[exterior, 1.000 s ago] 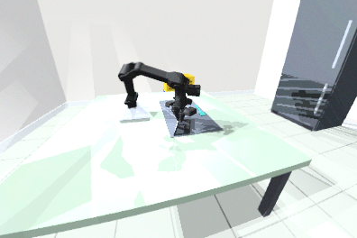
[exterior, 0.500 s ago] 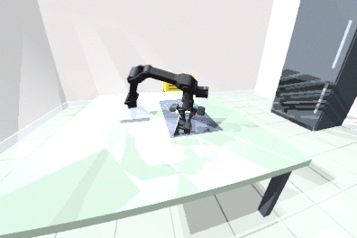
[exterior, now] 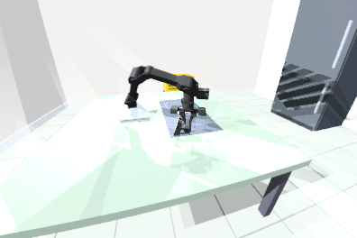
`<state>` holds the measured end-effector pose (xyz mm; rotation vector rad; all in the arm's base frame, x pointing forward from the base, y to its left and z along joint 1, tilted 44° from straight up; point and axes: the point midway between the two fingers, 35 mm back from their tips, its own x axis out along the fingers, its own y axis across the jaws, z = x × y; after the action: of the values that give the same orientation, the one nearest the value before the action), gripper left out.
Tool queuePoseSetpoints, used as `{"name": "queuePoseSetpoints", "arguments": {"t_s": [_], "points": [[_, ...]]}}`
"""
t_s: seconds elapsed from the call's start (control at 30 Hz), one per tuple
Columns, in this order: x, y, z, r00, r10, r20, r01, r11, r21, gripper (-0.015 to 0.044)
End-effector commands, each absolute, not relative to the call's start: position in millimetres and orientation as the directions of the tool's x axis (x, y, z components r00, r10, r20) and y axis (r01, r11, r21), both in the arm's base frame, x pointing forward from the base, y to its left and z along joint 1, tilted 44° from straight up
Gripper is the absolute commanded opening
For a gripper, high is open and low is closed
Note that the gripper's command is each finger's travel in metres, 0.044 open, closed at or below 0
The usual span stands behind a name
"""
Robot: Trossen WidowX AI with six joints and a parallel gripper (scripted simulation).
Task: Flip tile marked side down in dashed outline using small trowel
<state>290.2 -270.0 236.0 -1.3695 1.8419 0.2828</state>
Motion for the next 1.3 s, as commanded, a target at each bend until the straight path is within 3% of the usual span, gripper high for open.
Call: {"name": "queuePoseSetpoints", "arguments": {"t_s": [0.0,1.27], "points": [[285.7,-269.2,233.8,-0.083,-0.699,-0.71,-0.882,0.384,-0.275,0.01],[239.0,-258.6,209.6,-0.086,-0.699,-0.71,-0.882,0.384,-0.272,0.01]]}}
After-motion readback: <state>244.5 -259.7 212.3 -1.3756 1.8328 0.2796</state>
